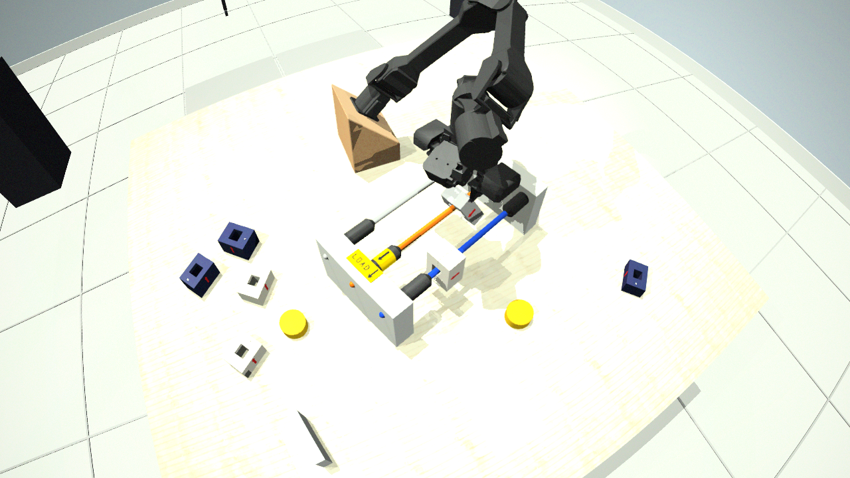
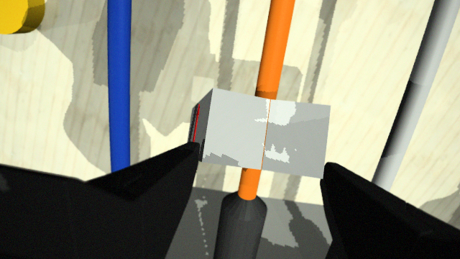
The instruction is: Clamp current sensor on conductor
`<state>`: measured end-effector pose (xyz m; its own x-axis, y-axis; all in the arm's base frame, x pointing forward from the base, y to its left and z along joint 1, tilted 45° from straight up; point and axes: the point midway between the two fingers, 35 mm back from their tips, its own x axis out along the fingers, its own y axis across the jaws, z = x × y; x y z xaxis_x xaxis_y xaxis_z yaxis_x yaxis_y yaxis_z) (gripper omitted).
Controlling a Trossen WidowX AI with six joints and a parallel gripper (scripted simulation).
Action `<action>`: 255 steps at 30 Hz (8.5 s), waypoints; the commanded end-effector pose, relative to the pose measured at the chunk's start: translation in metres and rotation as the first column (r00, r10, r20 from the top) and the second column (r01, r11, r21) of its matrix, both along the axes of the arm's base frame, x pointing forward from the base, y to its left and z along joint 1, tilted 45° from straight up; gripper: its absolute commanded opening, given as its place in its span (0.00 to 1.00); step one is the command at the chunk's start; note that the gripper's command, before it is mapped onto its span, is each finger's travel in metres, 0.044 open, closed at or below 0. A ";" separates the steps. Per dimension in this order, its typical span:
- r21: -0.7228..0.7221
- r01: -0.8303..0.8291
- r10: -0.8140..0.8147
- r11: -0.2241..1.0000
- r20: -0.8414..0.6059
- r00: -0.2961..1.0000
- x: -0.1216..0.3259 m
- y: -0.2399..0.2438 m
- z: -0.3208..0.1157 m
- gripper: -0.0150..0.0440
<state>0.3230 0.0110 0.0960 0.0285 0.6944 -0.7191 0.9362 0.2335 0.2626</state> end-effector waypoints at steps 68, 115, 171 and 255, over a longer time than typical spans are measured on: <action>0.003 0.000 0.000 1.000 0.007 1.000 0.003 0.042 -0.044 0.85; 0.003 0.000 0.000 1.000 0.007 1.000 0.003 0.042 -0.044 0.25; 0.007 -0.004 0.004 1.000 -0.005 1.000 0.002 0.032 -0.033 0.25; -0.009 -0.033 0.032 0.999 -0.039 0.999 0.003 0.032 -0.032 0.68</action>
<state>0.3263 0.0429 0.0634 -0.0216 0.6871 -0.7263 0.9377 0.2659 0.2236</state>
